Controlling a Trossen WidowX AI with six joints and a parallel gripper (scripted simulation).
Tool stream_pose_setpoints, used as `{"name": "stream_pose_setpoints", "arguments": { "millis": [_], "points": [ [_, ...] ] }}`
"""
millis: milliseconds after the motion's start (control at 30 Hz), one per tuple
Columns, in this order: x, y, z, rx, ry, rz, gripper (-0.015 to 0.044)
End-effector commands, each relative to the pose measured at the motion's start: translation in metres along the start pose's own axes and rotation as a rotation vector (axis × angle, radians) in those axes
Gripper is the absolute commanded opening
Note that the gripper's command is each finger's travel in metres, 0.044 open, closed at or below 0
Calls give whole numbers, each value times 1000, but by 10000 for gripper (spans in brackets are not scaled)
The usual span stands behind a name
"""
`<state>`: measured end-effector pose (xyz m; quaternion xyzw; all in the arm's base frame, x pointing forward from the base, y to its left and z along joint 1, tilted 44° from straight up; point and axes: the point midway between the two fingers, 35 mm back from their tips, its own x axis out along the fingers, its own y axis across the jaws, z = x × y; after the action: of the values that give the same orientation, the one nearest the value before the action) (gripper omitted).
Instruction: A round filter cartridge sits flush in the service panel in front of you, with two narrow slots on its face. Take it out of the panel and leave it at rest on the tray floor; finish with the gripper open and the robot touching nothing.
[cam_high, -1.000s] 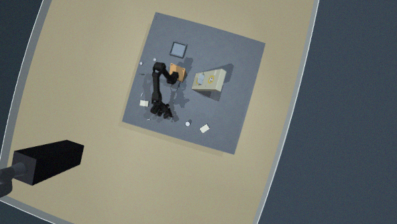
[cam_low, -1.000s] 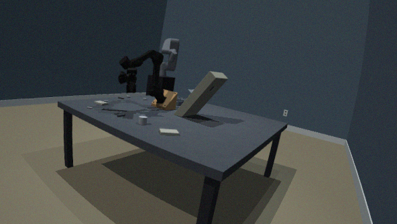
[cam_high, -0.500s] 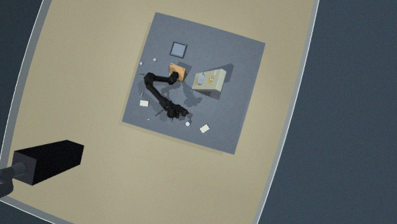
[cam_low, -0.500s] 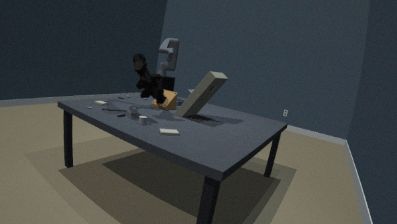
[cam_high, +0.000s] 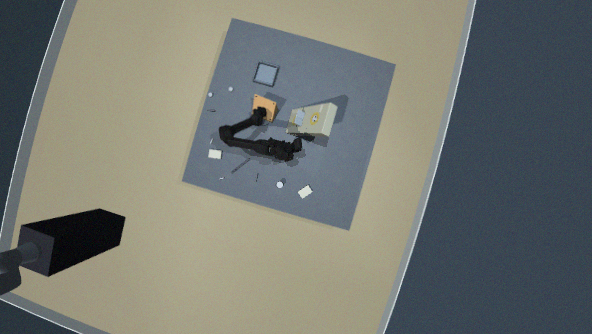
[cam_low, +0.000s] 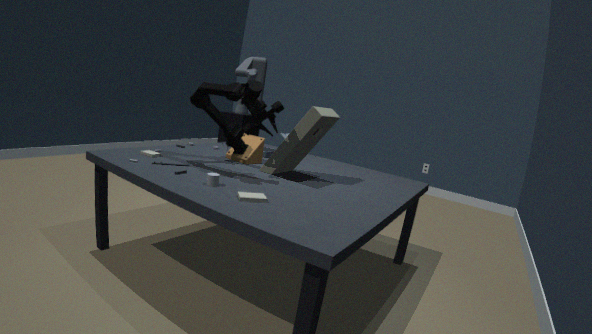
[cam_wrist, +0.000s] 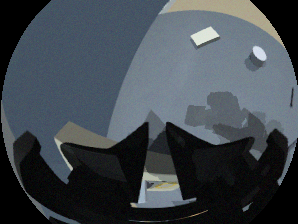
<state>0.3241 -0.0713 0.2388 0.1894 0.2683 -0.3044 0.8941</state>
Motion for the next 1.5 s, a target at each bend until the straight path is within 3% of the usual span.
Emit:
{"name": "stream_pose_setpoints", "arguments": {
  "millis": [0, 167, 533, 1467],
  "points": [
    [-5, 42, -33, -229, 9, -2, 95],
    [-19, 78, -88, -396, 60, 44, 95],
    [-50, 137, -170, -997, -145, -14, 95],
    [-28, 140, -169, -1005, -146, -14, 95]
  ]
}}
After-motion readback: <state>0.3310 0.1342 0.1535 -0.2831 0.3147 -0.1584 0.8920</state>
